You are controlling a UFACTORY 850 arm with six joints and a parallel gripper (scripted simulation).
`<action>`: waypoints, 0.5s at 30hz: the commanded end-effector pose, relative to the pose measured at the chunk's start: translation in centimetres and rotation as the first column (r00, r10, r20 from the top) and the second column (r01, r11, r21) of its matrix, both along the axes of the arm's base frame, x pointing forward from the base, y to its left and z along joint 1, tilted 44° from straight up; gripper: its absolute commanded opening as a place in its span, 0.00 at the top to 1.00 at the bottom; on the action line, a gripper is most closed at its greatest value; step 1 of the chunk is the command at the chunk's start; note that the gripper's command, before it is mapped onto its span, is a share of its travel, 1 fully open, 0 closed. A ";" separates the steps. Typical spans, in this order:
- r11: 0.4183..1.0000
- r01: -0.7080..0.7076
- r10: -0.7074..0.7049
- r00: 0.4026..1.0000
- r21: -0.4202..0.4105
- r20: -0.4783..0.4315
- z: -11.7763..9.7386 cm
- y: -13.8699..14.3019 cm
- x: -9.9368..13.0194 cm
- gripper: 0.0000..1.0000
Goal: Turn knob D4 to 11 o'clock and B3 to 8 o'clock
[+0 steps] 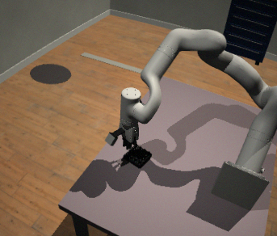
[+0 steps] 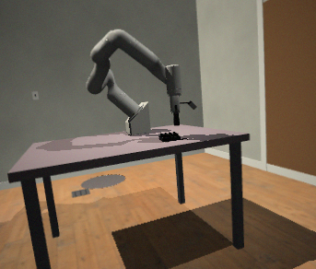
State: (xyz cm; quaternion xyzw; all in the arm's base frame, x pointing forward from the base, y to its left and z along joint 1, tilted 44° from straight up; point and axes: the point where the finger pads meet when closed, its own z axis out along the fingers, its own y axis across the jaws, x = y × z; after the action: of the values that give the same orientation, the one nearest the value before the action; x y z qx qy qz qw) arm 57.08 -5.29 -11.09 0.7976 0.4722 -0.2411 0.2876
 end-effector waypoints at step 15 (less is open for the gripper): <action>1.000 0.004 -0.004 1.000 -0.001 0.007 -0.9 -0.8 -0.1 0.81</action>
State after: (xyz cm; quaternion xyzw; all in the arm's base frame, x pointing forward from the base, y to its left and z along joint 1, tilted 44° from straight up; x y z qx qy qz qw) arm 56.94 -5.89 -11.72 0.7991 0.4695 -0.2400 0.2887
